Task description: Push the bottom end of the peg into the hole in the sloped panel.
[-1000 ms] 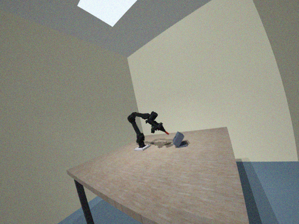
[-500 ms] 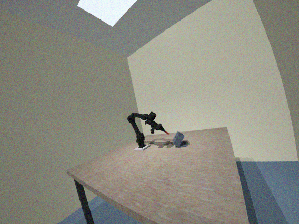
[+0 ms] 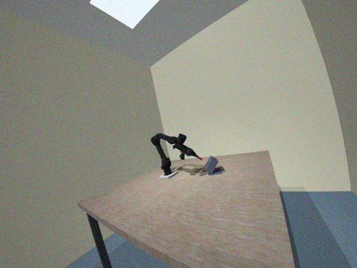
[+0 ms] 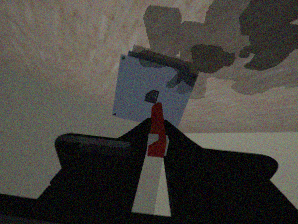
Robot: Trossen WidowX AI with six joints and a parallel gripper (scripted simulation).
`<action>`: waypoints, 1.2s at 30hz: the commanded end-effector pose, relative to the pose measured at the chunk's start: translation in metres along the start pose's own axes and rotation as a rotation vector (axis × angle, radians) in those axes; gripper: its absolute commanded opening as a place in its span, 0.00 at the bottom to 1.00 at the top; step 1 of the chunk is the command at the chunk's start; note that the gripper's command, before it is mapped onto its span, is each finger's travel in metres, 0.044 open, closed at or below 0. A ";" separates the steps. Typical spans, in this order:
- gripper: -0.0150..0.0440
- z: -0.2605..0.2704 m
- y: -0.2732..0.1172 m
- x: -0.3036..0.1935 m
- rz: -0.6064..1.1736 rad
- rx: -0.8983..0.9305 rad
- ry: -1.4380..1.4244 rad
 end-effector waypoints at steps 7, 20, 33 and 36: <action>0.25 0.002 0.013 0.004 0.027 0.016 0.080; 0.25 0.003 0.021 0.008 0.059 0.025 0.133; 0.25 0.003 0.035 0.009 0.070 0.029 0.146; 0.25 0.003 0.039 0.009 0.070 0.029 0.146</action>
Point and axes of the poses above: the point midway between the two fingers, 35 mm back from their tips, its own y axis out along the fingers, its own z axis across the jaws, x = y × z, the point moved 8 cm from there along -y, back along the fingers, and after that the axes turned 1 degree about -y, right-handed, at the moved point
